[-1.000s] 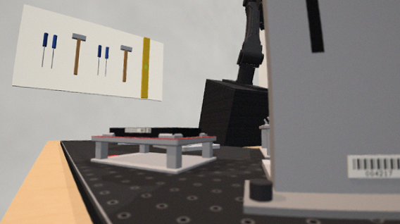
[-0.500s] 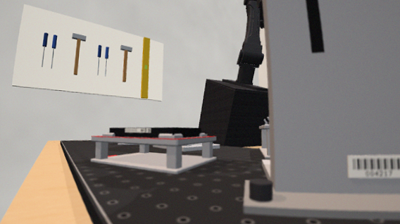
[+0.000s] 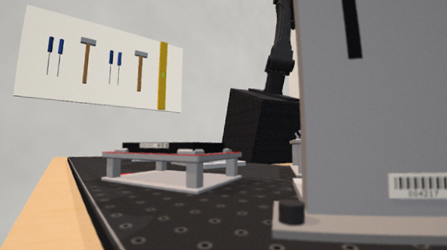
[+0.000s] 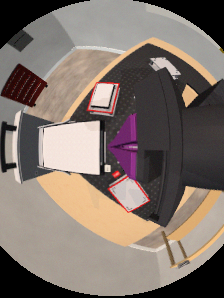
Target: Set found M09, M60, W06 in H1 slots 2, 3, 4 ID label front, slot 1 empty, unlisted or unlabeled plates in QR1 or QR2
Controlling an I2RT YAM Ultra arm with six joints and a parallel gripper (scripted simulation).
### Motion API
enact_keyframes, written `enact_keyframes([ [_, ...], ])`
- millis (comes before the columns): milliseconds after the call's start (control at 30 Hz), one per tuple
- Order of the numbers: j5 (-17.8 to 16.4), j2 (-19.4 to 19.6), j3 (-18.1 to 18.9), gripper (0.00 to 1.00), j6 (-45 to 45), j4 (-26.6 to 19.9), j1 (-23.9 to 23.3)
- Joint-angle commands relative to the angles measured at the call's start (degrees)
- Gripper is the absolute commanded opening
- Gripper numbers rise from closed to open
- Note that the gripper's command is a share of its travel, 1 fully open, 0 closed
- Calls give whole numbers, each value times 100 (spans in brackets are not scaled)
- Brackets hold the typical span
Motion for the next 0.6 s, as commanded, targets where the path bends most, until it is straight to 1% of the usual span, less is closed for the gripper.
enact_keyframes([
  [0,-5,-2,55,0,-7,31,-12],
  [567,-59,215,259,0,-35,47,-74],
])
